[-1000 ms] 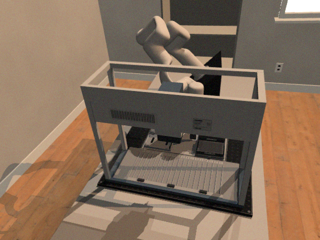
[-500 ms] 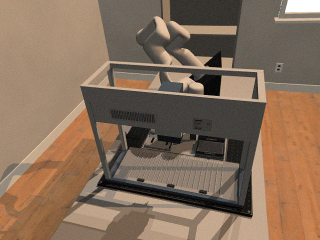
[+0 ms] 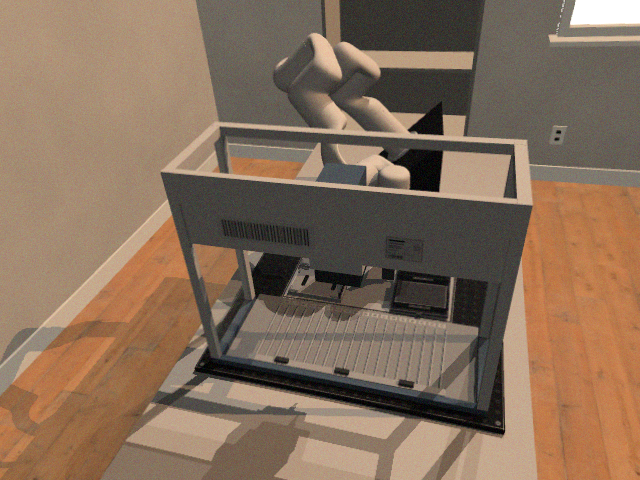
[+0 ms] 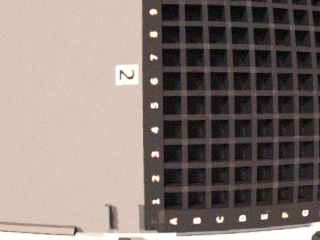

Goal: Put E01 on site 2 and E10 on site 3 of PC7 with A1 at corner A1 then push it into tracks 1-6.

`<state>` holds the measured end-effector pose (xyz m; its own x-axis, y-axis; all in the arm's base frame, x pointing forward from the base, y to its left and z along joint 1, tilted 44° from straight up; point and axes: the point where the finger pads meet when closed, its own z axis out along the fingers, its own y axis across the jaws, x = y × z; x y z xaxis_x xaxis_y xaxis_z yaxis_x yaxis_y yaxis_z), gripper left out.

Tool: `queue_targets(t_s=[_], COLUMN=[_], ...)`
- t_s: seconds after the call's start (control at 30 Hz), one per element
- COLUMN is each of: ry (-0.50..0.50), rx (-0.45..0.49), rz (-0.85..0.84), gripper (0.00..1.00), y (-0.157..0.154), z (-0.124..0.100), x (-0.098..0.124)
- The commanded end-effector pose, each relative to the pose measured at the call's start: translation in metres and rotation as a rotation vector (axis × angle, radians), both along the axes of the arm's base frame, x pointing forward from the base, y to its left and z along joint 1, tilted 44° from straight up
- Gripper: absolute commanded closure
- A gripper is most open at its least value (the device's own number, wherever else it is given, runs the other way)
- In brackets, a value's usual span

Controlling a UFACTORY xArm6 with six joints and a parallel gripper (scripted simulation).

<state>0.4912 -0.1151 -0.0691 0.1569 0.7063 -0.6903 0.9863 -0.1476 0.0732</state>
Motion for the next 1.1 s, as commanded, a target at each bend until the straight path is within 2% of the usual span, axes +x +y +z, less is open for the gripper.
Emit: queue_targets(t_s=[0.0,1.07], ry=[-0.003,-0.003], rx=[0.001,0.001], rz=[0.002,0.002], gripper=[0.00,0.00], y=[0.0023,0.0122], z=[-0.0002,-0.0099], x=[0.0018,0.0040])
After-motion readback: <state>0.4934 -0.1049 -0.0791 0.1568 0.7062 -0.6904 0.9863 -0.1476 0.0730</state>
